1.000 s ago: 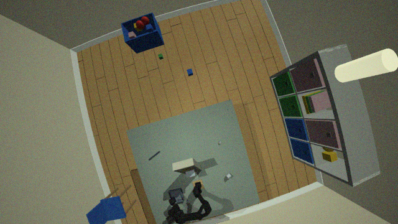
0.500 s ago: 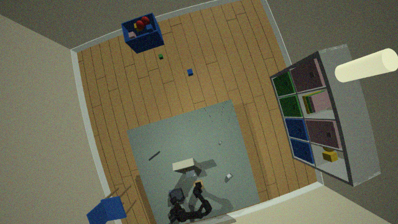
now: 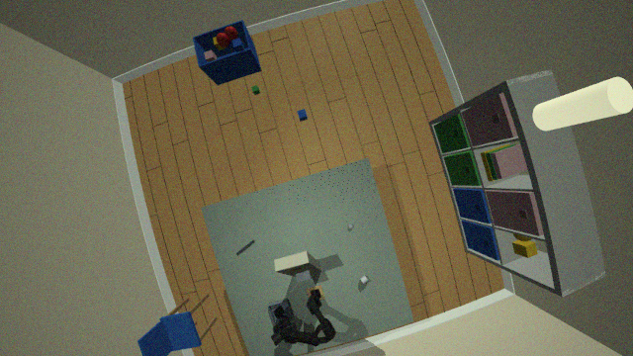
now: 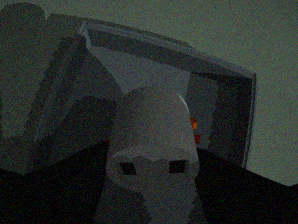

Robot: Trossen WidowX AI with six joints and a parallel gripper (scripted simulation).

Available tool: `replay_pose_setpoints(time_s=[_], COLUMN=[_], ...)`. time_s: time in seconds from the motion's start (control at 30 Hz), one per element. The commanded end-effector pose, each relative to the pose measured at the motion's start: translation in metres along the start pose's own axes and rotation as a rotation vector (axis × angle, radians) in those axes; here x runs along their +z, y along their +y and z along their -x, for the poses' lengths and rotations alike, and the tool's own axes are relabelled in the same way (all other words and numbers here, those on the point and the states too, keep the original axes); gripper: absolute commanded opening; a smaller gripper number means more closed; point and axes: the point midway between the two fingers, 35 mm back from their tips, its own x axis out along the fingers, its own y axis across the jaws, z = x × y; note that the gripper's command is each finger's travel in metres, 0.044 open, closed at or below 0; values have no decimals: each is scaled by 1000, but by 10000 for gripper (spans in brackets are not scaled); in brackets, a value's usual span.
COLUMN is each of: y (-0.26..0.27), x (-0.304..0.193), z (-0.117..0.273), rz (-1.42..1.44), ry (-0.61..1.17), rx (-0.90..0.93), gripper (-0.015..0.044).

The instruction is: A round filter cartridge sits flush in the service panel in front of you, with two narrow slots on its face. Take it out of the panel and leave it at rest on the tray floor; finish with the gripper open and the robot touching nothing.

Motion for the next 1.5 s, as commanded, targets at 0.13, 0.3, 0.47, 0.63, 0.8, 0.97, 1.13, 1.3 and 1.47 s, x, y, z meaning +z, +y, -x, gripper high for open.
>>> replay_pose_setpoints(time_s=[0.13,0.3,0.47,0.63,0.8,0.97,1.13,1.3,1.47], y=[0,0,0,0,0,0,0,0,0], x=[-2,-2,-2,-2,7,31,27,27,27], z=[-3,-3,-3,-3,10,56,44,44,44], rz=[0,0,0,0,0,0,0,0,0], ry=[2,2,2,2,2,4,5,5,5], rx=[0,0,0,0,0,0,0,0,0], gripper=[79,210,341,440,440,440,440,440,440])
